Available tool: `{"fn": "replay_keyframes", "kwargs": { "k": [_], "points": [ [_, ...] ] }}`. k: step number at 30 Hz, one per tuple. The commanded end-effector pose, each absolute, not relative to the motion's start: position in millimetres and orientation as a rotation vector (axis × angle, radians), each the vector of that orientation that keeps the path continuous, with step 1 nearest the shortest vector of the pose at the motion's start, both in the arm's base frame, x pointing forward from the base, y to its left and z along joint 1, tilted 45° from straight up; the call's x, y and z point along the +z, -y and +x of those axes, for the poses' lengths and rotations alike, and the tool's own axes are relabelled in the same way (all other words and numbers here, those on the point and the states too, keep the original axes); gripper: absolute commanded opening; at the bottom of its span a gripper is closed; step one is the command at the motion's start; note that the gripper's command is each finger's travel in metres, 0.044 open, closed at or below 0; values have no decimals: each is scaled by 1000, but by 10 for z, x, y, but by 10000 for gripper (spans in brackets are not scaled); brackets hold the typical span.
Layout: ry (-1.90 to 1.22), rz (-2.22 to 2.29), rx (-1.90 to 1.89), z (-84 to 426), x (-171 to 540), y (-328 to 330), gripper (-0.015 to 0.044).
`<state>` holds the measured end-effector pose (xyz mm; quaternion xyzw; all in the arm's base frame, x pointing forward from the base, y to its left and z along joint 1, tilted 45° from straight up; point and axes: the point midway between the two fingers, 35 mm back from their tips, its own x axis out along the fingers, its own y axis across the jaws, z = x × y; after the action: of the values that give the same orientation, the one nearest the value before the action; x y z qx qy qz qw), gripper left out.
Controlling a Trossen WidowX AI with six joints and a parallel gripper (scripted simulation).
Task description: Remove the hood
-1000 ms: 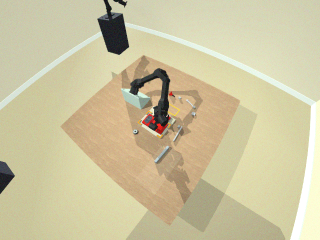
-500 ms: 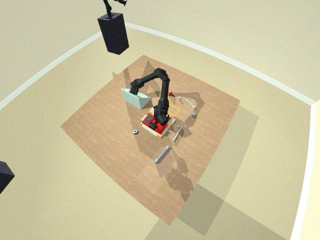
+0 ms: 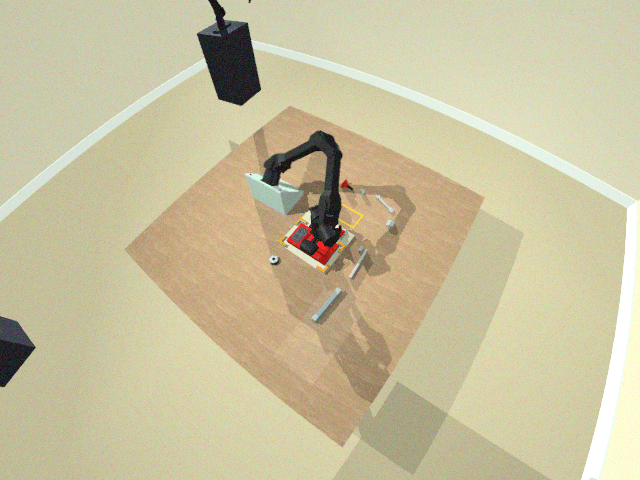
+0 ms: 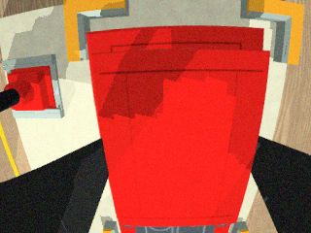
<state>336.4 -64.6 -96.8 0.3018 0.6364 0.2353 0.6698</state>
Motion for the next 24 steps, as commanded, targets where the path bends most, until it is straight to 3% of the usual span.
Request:
{"fn": "replay_keyframes", "kwargs": {
  "k": [1, 24],
  "points": [
    [-1430, 672, 527, 3375, -939, 691, 0],
    [-1432, 671, 525, 3328, -565, 1062, 0]
  ]
}}
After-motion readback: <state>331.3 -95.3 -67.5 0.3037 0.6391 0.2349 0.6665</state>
